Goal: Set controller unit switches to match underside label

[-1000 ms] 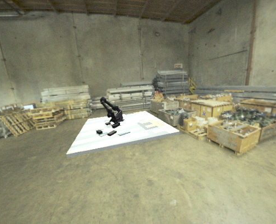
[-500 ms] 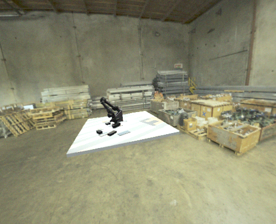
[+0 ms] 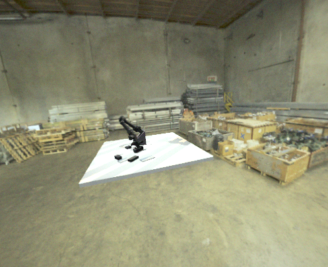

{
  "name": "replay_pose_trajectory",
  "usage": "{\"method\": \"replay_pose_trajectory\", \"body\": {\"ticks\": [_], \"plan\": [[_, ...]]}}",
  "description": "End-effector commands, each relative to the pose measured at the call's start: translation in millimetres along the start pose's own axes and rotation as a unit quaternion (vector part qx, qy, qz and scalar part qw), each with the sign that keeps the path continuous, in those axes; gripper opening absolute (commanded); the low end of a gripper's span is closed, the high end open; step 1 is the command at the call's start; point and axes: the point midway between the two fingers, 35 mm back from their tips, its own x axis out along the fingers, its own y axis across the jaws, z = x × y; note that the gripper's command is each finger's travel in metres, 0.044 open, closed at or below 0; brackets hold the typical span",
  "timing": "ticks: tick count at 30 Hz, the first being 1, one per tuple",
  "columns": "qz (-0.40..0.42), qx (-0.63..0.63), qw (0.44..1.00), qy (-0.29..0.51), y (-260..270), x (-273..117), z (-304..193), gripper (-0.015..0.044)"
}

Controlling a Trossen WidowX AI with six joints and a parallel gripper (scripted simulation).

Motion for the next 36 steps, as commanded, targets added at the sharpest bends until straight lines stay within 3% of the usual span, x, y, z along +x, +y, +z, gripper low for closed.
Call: {"method": "replay_pose_trajectory", "body": {"ticks": [1,19,30,36], "plan": [[0.013,-0.001,1.000,-0.001,10,2,3,0.0000],[0.013,-0.001,1.000,-0.001,22,6,6,0.0000],[0.012,-0.002,1.000,-0.001,-26,-59,-4,0.0000],[0.012,-0.002,1.000,-0.001,-29,-63,-6,0.0000]]}}
